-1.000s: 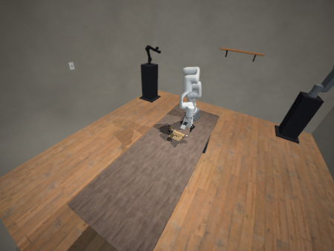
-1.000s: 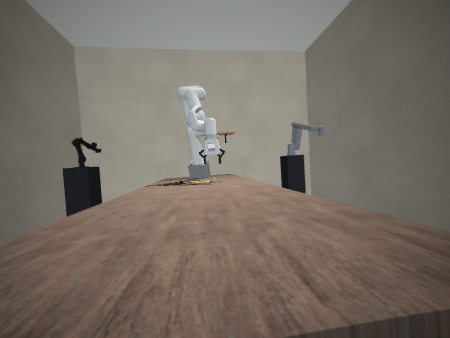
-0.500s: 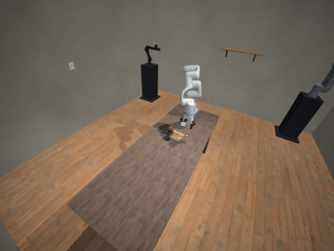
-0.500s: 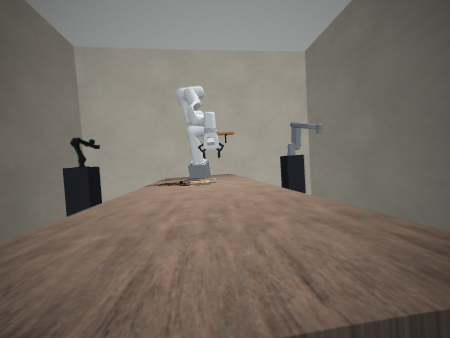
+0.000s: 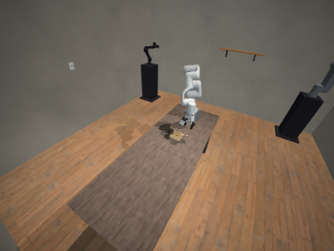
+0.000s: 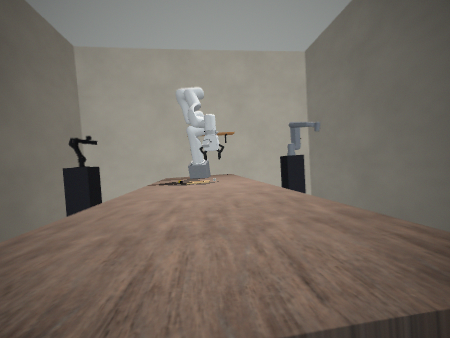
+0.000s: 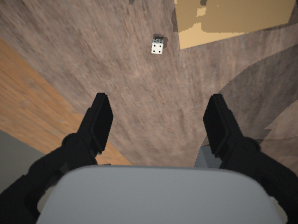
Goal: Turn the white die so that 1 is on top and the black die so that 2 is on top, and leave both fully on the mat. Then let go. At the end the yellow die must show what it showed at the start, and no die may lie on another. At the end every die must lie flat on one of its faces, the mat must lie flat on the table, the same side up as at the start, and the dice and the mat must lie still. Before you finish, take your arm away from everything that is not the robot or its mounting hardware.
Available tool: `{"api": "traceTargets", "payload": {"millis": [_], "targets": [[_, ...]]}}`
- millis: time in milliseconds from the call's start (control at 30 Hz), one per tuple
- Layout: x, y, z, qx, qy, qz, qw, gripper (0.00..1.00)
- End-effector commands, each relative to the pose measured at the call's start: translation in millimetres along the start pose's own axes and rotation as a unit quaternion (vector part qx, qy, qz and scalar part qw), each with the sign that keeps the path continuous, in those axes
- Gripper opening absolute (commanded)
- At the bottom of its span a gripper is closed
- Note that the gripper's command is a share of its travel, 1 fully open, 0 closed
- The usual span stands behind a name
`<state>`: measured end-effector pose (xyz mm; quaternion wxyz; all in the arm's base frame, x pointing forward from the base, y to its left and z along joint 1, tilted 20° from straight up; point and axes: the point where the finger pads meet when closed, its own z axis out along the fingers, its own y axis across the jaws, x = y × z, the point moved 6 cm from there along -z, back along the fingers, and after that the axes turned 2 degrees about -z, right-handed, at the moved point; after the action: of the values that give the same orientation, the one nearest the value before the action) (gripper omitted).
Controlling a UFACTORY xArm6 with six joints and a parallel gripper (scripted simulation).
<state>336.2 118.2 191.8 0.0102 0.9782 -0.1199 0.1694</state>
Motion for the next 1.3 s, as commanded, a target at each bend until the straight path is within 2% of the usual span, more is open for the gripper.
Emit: {"api": "traceTargets", "payload": {"millis": [0, 767, 933, 1167, 1267], "targets": [[-5.9, -1.0, 1.0, -0.003, 0.008, 0.043, 0.999, 1.00], [-5.8, -0.9, 1.5, -0.003, 0.008, 0.050, 0.999, 1.00], [-5.2, -0.4, 5.4, -0.004, 0.010, 0.110, 0.994, 1.00], [-4.2, 0.7, 13.3, -0.004, 0.012, 0.228, 0.974, 1.00], [-4.1, 0.9, 14.1, -0.004, 0.012, 0.240, 0.971, 1.00]]}}
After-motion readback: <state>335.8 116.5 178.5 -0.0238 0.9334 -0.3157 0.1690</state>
